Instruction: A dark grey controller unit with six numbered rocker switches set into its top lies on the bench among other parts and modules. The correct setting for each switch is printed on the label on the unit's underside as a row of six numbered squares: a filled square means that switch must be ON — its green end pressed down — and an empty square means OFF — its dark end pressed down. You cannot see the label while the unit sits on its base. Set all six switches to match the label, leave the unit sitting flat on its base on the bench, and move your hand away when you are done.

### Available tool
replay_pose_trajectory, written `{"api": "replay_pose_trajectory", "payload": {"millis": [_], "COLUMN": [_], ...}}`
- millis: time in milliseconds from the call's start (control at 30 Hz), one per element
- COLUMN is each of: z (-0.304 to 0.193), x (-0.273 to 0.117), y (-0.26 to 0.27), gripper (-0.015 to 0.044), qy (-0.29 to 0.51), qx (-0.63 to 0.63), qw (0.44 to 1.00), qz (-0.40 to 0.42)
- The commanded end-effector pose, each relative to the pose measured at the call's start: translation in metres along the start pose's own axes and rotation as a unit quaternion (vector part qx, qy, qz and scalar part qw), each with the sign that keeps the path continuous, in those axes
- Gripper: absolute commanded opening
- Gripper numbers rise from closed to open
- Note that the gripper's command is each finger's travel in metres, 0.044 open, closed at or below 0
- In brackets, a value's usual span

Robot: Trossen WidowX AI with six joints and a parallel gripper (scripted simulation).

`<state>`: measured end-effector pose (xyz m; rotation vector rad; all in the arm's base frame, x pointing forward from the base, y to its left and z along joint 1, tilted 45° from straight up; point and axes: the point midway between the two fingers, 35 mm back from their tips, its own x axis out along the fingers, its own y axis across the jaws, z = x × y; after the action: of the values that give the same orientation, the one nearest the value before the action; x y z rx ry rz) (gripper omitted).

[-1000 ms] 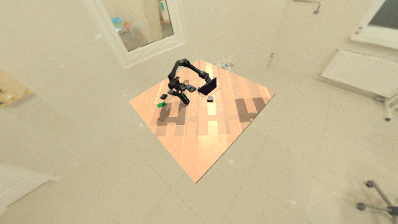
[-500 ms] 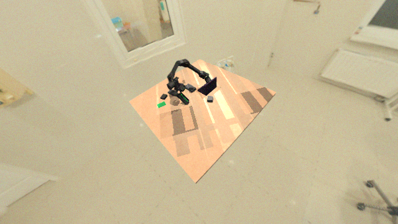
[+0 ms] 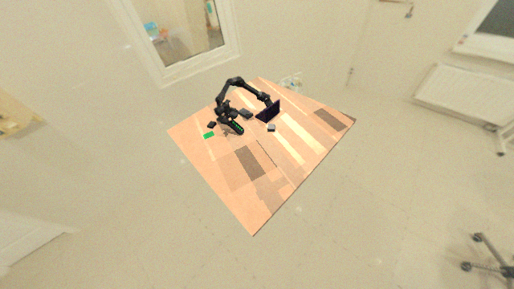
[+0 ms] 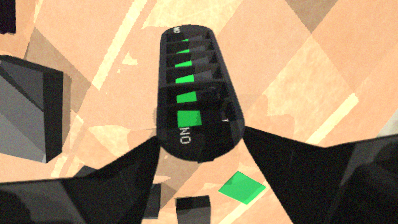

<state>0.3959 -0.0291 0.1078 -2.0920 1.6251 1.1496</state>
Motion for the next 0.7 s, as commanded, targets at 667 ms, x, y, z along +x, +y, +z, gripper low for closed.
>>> {"api": "replay_pose_trajectory", "payload": {"millis": [667], "z": [-0.014], "x": [0.015], "y": [0.002], "gripper": [0.0338], "qy": [-0.005], "qx": [-0.002], "qw": [1.000], "qz": [0.004]}}
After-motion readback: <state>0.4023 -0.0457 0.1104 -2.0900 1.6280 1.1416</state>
